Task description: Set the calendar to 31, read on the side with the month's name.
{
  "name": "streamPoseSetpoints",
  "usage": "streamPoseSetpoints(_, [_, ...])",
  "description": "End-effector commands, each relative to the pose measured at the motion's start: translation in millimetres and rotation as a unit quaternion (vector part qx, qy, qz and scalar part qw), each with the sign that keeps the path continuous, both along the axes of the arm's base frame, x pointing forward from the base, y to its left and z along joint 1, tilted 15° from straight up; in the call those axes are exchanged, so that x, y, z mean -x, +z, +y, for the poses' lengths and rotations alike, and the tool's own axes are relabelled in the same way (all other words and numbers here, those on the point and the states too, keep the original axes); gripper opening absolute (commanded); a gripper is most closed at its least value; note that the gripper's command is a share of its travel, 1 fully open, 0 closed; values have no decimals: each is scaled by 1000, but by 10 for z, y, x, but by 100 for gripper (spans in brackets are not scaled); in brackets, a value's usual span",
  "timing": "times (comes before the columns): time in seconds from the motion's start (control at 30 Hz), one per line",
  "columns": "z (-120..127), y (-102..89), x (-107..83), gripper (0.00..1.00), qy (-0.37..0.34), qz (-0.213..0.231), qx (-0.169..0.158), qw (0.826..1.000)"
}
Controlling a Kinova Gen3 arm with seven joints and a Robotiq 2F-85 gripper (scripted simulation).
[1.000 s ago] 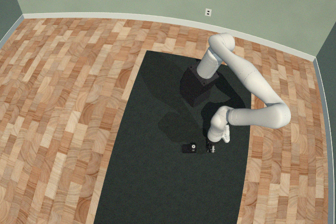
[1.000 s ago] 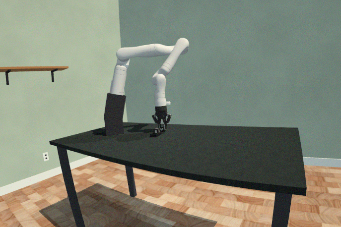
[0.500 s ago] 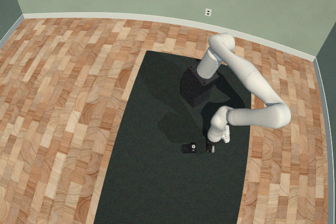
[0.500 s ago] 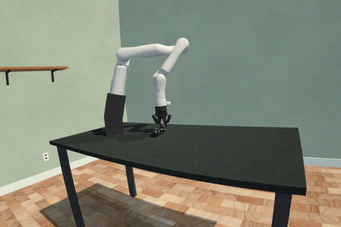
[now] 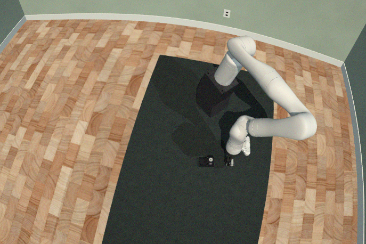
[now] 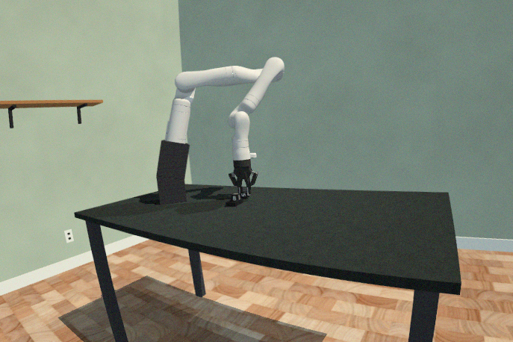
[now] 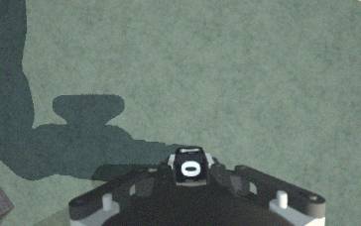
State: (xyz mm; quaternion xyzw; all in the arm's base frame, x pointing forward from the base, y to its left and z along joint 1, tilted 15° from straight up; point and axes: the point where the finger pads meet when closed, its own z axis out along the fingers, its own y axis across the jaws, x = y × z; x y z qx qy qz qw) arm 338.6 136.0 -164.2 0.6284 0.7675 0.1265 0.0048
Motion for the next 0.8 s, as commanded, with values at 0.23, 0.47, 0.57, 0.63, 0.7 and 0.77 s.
streamPoseSetpoints(0.23, [3, -10, -6, 26, 0, 0, 0, 1000])
streamPoseSetpoints(0.47, [6, -27, -9, 26, 0, 0, 0, 1000])
streamPoseSetpoints(0.57, [7, -31, -9, 26, 0, 0, 0, 1000])
streamPoseSetpoints(0.63, [7, -31, -9, 26, 0, 0, 0, 1000])
streamPoseSetpoints(0.7, [7, -31, -9, 26, 0, 0, 0, 1000])
streamPoseSetpoints(0.77, [7, -31, -9, 26, 0, 0, 0, 1000])
